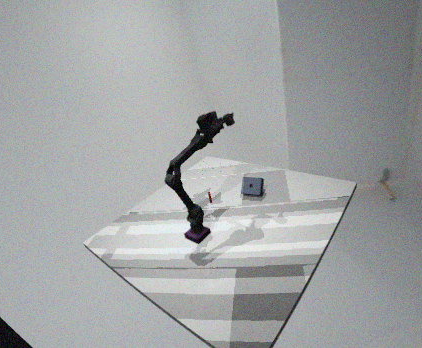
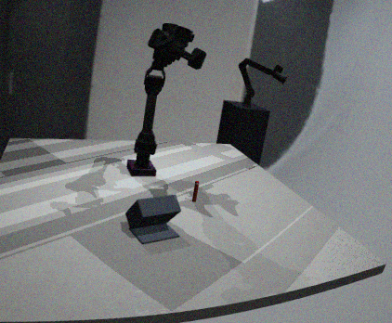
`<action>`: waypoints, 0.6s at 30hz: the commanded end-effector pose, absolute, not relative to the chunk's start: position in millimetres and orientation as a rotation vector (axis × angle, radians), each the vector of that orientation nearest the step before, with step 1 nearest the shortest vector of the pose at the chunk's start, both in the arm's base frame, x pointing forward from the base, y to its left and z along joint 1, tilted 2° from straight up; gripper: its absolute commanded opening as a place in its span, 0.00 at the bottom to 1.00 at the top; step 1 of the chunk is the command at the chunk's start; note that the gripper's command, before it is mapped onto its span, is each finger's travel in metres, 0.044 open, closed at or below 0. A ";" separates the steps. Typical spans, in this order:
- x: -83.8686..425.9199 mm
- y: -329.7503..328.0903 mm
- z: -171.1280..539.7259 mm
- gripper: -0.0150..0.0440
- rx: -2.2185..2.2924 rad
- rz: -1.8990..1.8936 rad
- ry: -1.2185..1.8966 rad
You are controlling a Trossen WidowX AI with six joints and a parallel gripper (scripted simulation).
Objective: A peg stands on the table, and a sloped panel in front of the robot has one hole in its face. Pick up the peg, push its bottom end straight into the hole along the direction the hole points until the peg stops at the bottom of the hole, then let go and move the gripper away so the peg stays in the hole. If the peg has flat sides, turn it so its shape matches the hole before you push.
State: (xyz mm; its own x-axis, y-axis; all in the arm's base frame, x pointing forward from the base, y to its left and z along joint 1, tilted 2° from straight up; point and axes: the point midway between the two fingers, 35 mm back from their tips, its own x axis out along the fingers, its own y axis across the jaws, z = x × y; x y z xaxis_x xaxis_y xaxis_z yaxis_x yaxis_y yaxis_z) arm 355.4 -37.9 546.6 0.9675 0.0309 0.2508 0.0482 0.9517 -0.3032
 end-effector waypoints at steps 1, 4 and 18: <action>370.3 -32.3 523.6 1.00 -0.381 0.008 -0.180; 379.5 -25.8 505.4 1.00 -0.441 0.031 -0.121; 407.2 10.3 418.1 1.00 -0.747 0.197 0.132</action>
